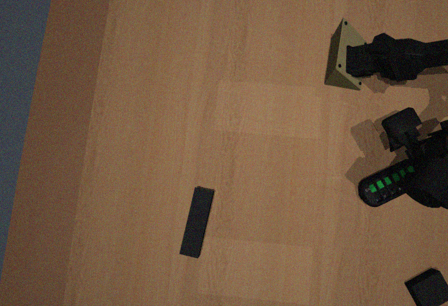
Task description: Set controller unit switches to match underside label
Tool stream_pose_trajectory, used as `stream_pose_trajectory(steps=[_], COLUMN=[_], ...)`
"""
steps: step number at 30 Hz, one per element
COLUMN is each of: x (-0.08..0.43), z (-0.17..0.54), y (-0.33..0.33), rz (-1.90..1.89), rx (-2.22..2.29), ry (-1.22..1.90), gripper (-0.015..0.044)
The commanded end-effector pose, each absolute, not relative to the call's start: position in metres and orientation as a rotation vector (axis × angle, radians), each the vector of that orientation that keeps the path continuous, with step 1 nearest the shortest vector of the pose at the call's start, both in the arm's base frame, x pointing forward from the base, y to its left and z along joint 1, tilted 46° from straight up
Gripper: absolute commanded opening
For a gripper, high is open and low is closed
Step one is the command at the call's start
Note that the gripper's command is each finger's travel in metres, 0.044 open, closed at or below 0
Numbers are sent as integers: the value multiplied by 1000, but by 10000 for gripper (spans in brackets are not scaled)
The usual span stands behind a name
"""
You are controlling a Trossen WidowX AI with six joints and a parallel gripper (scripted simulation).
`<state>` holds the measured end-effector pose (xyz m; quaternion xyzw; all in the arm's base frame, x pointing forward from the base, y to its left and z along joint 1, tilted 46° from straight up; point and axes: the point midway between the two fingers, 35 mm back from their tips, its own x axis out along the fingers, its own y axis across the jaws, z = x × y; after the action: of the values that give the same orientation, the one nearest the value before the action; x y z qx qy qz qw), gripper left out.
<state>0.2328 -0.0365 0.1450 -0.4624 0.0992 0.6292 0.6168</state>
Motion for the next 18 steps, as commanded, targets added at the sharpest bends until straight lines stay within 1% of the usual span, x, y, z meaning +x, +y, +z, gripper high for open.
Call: stream_pose_trajectory(steps=[1,10,18], x=[232,232,232], z=[146,146,146], y=[-38,-38,-38], rz=[1456,1456,1456], rx=[-1062,-1062,-1062], ry=[228,228,228], gripper=[236,0,0])
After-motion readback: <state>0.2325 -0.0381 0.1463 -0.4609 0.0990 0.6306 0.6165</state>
